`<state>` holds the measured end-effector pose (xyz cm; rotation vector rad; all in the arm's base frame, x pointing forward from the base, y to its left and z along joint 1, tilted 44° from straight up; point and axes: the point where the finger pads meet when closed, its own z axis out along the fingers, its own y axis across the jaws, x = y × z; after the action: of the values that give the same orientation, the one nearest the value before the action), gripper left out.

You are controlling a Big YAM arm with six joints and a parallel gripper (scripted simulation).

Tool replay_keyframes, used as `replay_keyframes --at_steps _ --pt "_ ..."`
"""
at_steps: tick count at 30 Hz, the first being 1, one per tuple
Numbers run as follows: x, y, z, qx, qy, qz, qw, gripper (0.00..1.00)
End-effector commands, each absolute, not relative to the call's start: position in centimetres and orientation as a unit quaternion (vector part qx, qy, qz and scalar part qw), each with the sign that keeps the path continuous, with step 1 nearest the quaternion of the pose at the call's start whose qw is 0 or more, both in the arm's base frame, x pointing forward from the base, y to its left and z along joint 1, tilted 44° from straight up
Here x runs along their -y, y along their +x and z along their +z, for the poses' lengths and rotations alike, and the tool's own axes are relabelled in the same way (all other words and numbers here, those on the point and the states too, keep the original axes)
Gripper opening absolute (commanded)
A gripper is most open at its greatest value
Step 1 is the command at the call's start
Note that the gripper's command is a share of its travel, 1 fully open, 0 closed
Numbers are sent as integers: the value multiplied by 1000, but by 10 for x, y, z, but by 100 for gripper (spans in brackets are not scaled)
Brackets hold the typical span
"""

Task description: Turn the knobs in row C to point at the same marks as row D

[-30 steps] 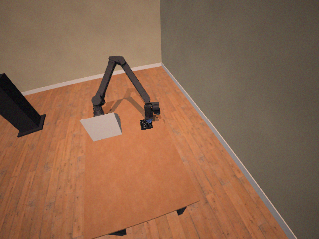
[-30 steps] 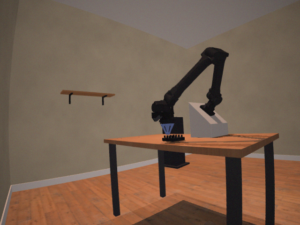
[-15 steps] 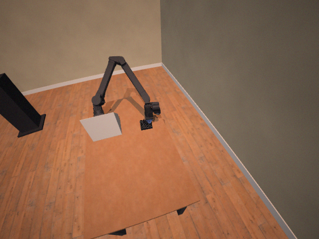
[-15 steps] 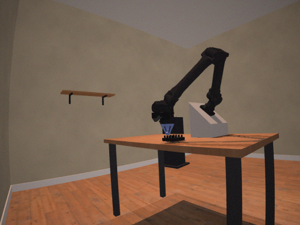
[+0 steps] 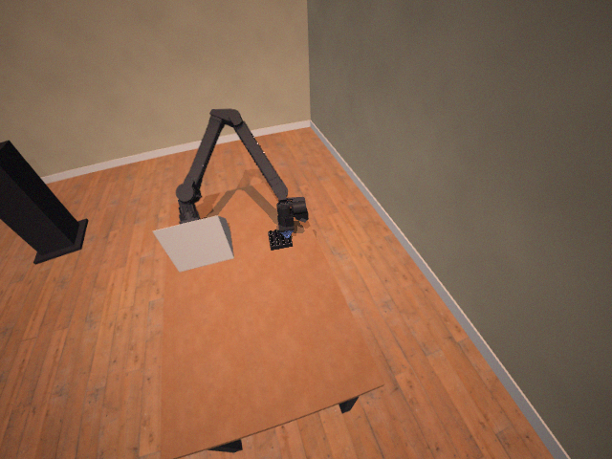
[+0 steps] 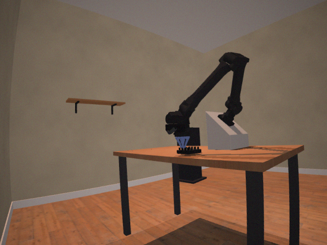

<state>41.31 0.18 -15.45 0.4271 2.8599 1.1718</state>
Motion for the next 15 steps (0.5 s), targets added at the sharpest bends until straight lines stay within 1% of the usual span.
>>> replay_keyframes --at_steps 1,15 --pt "-1 421 -157 -915 142 376 16 20" --pt "-3 420 -158 -916 141 377 13 20"
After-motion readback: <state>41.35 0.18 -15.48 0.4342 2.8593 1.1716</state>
